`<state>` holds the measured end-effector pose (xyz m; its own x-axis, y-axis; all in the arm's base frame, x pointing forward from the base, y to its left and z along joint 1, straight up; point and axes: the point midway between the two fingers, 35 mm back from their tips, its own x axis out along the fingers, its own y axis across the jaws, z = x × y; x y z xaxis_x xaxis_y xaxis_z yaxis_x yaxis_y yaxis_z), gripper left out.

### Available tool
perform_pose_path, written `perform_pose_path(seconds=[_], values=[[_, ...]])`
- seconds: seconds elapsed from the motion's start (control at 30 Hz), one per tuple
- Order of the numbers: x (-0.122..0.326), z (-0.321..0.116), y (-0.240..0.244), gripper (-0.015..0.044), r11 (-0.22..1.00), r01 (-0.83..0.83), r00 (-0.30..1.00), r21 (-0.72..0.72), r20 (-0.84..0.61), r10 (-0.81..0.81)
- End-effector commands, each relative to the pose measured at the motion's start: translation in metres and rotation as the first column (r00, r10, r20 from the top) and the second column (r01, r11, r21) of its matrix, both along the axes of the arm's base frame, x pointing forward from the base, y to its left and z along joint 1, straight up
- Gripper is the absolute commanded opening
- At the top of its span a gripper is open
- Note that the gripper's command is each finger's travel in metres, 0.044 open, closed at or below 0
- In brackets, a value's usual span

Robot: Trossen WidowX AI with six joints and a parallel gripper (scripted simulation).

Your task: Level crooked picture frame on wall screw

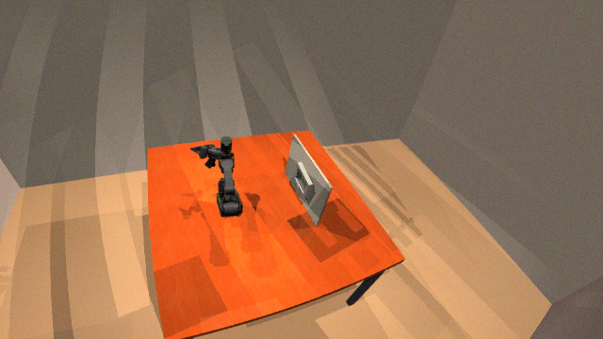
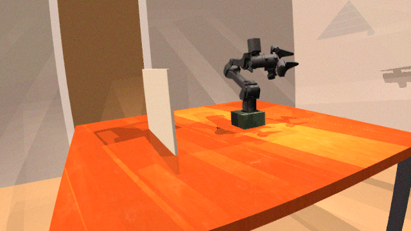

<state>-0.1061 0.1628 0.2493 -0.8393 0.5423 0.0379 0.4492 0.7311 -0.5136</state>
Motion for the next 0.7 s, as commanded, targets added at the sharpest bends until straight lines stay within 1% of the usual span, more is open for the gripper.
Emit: perform_pose_path(seconds=[0.0, 0.03, 0.13, 0.2, 0.3, 0.4, 0.5, 0.57, 0.67], values=[[0.001, 0.0, 0.001, 0.0374, 1.0, 0.009, 1.0, -0.013, -0.008, -0.009], [0.006, -0.001, 0.004, 0.0348, 0.998, 0.035, 0.999, -0.052, -0.034, -0.037], [0.032, -0.004, 0.017, 0.0269, 0.95, 0.158, 0.962, -0.268, -0.176, -0.209], [0.051, -0.006, 0.025, 0.026, 0.887, 0.211, 0.901, -0.41, -0.271, -0.339], [0.082, -0.01, 0.032, 0.026, 0.771, 0.228, 0.751, -0.594, -0.397, -0.528], [0.114, -0.013, 0.033, 0.026, 0.662, 0.173, 0.536, -0.73, -0.494, -0.685], [0.145, -0.017, 0.03, 0.026, 0.588, 0.063, 0.271, -0.806, -0.553, -0.787], [0.166, -0.019, 0.025, 0.026, 0.57, -0.027, 0.078, -0.821, -0.57, -0.818], [0.195, -0.023, 0.013, 0.026, 0.594, -0.16, -0.215, -0.789, -0.559, -0.801]])
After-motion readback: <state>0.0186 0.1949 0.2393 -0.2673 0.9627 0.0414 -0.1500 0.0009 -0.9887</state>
